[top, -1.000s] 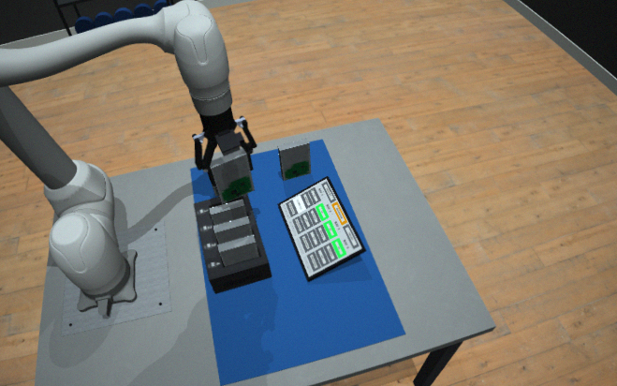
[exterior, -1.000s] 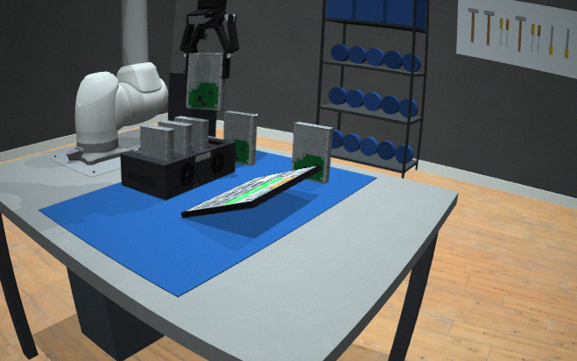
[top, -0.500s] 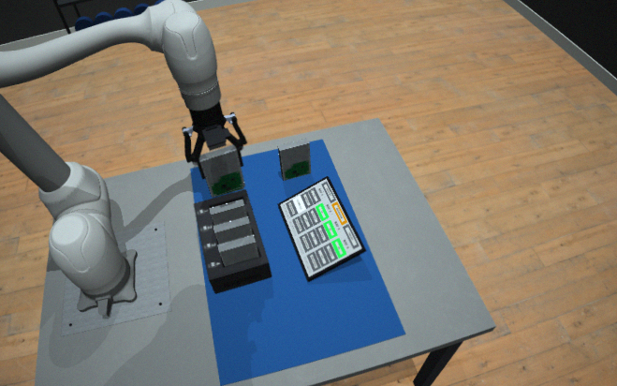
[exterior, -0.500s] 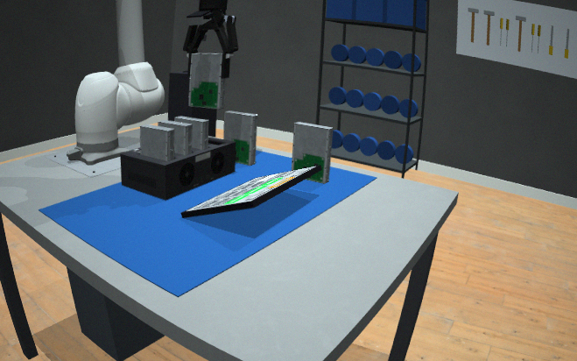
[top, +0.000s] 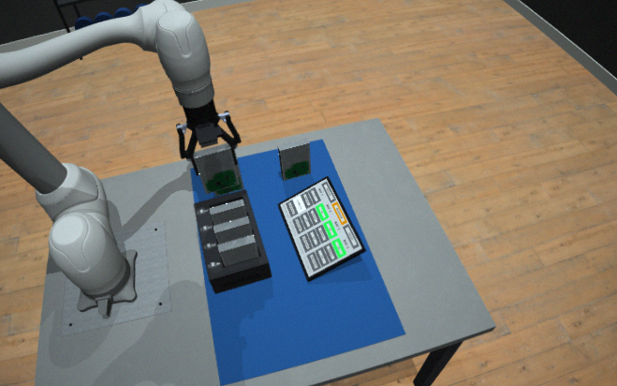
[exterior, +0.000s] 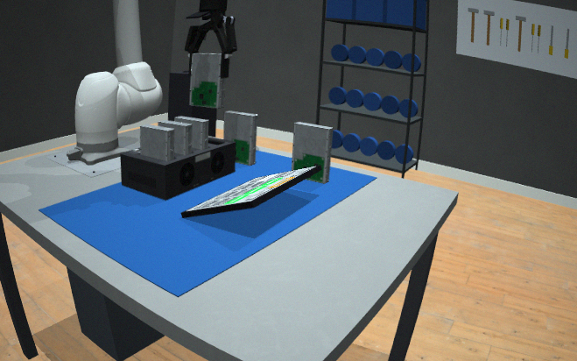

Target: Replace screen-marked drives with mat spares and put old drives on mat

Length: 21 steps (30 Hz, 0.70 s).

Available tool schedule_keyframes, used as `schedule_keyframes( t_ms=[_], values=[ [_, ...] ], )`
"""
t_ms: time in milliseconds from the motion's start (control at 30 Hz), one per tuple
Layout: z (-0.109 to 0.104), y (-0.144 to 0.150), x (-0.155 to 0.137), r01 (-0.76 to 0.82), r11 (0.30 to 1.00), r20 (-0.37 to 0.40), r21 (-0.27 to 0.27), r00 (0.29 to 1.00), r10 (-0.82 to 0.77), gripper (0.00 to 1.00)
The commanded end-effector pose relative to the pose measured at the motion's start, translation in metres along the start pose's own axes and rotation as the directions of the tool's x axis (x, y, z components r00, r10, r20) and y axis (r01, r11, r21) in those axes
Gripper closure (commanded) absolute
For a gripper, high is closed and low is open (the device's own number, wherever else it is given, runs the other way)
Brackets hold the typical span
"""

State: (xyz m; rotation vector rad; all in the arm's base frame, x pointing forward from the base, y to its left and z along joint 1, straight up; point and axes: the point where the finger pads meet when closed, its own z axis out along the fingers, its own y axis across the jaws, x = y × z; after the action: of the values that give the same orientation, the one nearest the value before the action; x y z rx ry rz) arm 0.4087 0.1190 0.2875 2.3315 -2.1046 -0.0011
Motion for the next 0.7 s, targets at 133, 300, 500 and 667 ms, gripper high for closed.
schedule_keyframes(
  t_ms=[133, 300, 500, 667],
  values=[
    [-0.0002, 0.0020, -0.0030, -0.010, 1.000, 0.000, 0.001, 1.000, 0.010, 0.90],
    [-0.0001, 0.0034, -0.0046, -0.016, 1.000, 0.000, 0.001, 1.000, 0.016, 0.90],
    [0.0000, 0.0040, -0.0054, -0.019, 1.000, 0.000, 0.001, 1.000, 0.019, 0.90],
    [0.0000, 0.0041, -0.0055, -0.019, 1.000, 0.000, 0.001, 1.000, 0.019, 0.90]
  ],
)
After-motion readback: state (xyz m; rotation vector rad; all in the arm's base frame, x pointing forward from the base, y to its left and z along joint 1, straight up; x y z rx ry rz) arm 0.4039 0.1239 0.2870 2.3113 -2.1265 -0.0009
